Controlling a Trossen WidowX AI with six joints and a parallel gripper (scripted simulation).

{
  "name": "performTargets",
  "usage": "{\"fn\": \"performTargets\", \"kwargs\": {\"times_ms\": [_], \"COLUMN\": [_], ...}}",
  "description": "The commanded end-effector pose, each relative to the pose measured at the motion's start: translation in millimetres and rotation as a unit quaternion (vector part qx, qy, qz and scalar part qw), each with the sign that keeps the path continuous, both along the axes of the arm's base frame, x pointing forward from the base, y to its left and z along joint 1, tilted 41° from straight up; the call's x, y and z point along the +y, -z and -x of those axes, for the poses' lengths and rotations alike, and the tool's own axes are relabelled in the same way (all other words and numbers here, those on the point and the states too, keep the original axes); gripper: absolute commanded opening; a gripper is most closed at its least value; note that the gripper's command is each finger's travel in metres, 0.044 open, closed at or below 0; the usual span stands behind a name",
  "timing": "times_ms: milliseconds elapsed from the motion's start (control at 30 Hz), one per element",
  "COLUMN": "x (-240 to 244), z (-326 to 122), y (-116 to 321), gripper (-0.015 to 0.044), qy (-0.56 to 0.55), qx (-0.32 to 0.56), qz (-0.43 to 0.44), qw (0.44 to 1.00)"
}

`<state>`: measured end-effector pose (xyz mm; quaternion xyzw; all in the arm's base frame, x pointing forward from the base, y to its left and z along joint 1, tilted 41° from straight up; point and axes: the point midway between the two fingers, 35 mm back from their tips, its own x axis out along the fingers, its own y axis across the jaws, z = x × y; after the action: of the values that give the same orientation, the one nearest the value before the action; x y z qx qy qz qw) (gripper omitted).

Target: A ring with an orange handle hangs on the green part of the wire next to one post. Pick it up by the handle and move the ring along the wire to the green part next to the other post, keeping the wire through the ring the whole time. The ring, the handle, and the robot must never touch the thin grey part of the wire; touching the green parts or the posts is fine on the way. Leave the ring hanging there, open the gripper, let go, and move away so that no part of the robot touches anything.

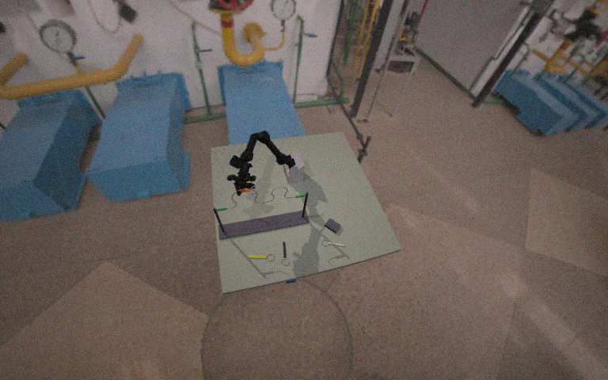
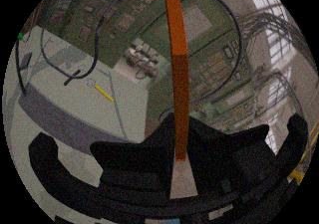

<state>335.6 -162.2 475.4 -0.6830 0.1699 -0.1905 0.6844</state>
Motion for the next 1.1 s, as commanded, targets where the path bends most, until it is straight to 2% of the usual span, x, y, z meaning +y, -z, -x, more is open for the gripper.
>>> {"fn": "performTargets", "kwargs": {"times_ms": [0,1067], "x": [0,4], "z": [1,1], "y": [-1,-14], "gripper": [-0.0150,-0.0150], "qy": [0.003,0.013], "qx": [0.002,0.011], "qz": [0.029,0.239], "qw": [1.000,0.971]}}
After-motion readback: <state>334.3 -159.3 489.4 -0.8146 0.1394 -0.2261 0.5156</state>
